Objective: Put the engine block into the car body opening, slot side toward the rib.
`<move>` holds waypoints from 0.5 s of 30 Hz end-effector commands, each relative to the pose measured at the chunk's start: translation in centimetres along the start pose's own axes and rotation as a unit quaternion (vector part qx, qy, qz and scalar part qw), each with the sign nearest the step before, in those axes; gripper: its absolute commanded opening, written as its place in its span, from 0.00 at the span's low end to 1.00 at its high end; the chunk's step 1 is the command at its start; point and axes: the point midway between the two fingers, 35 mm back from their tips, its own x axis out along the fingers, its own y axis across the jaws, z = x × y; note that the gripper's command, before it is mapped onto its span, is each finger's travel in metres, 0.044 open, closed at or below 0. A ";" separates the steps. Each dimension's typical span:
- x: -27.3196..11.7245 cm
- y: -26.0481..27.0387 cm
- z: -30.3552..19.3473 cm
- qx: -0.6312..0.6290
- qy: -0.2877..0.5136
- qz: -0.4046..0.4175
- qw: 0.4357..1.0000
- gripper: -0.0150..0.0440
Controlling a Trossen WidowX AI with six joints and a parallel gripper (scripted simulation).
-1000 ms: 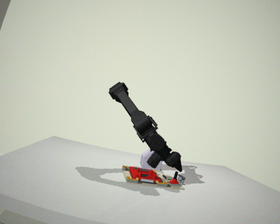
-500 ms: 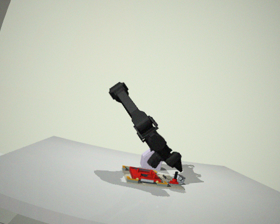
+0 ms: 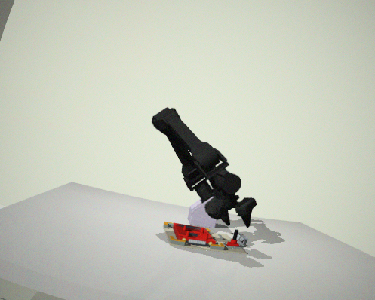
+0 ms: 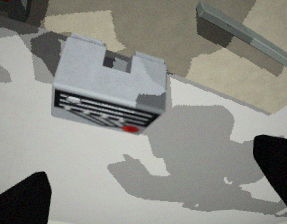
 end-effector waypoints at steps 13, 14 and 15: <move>-0.6 0.4 -1.5 -0.238 -0.108 -0.100 0.960 1.00; -0.7 0.5 -1.6 -0.251 -0.114 -0.106 0.955 1.00; -0.8 0.5 -1.6 -0.265 -0.120 -0.112 0.950 1.00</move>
